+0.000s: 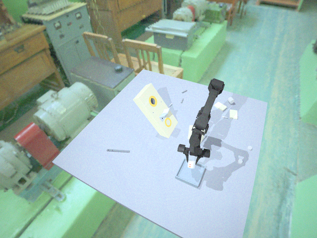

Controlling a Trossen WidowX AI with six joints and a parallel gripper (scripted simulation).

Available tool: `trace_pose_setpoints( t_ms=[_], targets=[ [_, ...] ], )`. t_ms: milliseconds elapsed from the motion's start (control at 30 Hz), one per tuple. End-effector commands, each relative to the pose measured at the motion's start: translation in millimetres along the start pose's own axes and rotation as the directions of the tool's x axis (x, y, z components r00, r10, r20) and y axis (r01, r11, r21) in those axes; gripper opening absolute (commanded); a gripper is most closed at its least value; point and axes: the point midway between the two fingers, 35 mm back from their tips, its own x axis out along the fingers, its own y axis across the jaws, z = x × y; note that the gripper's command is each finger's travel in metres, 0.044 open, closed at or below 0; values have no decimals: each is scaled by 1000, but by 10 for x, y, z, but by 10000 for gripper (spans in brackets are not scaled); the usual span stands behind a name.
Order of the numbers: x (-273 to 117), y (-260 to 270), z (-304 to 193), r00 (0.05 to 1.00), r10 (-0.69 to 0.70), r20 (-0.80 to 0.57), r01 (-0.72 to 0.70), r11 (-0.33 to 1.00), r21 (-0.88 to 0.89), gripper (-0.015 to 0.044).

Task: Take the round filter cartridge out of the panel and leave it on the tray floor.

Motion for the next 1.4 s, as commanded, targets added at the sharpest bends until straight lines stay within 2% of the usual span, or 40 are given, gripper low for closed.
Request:
trace_pose_setpoints(
  t_ms=[0, 400, 600, 1167, 1300, 1367],
  targets=[
    [89, 30, -46, 1000, 9, 0, -9, 1000, -14, 0],
    [608, 32, -356, 1000, 10, 0, -10, 1000, -14, 0],
    [663, 31, -403, 1000, 10, -1, -10, 1000, -14, 0],
    [634, 21, -382, 1000, 7, -7, -7, 1000, -15, 440],
    [617, 22, -368, 1000, 7, -7, -7, 1000, -15, 440],
    [478, 22, -262, 1000, 6, -7, -6, 1000, -15, 440]
  ],
)
